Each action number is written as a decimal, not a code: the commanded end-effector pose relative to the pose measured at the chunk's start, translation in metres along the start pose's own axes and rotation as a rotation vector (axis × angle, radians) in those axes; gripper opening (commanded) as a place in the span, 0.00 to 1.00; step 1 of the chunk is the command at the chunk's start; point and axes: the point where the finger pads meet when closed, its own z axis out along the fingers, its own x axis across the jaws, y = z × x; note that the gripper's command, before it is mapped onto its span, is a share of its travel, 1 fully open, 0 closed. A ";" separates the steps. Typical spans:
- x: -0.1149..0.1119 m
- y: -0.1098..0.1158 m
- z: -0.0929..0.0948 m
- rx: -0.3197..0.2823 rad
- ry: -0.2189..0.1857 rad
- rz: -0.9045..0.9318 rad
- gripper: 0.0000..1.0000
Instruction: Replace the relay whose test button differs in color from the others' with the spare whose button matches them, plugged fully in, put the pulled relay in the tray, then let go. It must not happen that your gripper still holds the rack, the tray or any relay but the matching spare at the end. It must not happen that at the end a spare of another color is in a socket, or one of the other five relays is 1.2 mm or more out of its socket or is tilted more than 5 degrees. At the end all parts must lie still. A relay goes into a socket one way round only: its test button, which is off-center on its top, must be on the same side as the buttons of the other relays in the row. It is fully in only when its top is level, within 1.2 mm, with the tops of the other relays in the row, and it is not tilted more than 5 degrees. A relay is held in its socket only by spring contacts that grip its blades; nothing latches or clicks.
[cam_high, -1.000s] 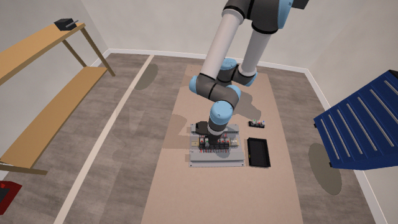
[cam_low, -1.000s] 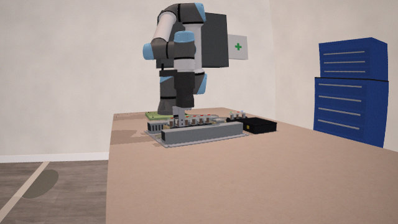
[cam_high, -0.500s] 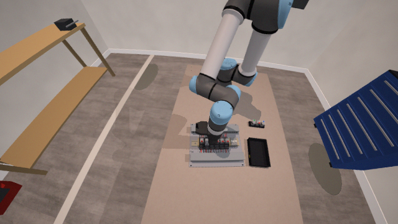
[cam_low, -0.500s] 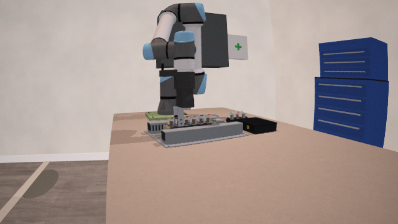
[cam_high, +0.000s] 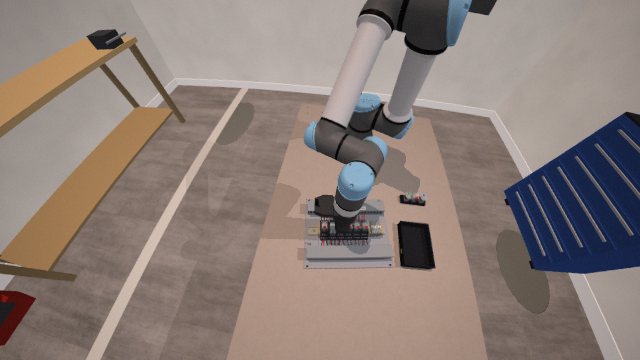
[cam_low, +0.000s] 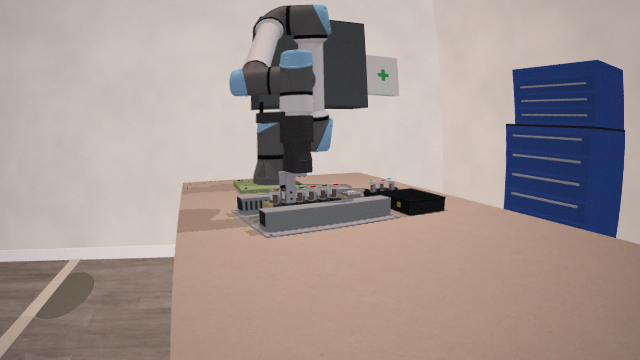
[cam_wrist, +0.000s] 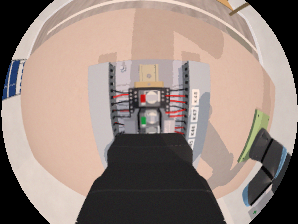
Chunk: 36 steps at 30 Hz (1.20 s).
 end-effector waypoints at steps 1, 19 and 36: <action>0.000 0.000 -0.001 0.001 -0.001 0.000 0.00; 0.000 0.000 -0.001 0.001 -0.001 0.000 0.00; 0.000 0.000 -0.004 0.001 -0.001 0.000 0.00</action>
